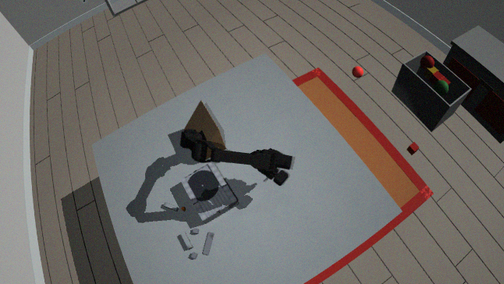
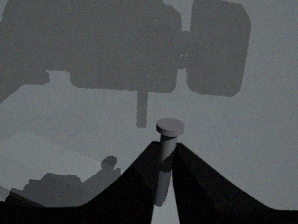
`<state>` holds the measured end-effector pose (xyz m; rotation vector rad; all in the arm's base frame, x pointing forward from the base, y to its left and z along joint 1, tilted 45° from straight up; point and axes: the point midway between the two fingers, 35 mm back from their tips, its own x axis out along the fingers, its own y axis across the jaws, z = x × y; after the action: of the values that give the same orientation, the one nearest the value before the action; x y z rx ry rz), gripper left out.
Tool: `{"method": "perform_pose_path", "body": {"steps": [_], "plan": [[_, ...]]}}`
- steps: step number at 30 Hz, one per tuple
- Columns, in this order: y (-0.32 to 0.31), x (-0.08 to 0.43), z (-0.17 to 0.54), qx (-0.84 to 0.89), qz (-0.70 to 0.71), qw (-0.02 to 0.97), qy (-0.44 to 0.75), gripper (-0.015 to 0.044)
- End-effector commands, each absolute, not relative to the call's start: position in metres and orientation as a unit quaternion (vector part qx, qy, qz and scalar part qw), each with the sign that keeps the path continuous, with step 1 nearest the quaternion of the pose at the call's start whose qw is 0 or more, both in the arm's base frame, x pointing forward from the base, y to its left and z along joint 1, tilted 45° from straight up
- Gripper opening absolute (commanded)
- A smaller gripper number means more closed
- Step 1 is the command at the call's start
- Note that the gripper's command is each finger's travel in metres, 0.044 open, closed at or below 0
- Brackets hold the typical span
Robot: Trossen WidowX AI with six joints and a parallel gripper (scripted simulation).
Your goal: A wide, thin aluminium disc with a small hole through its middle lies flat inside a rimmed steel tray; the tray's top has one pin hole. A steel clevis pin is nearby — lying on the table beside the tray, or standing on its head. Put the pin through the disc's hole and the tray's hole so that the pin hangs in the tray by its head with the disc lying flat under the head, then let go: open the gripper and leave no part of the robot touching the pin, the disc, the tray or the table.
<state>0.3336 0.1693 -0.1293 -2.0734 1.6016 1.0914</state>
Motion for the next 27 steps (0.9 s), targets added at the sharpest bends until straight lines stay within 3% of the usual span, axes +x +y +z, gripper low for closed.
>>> {"method": "perform_pose_path", "body": {"steps": [1,17,27], "plan": [[0.1776,0.3320,-0.1213,-0.721,0.381,0.153,0.559,0.0000],[0.1807,0.3250,-0.1243,-0.736,0.484,0.005,0.473,0.0000],[0.1799,0.3253,-0.1249,-0.736,0.488,-0.001,0.469,0.0000]]}}
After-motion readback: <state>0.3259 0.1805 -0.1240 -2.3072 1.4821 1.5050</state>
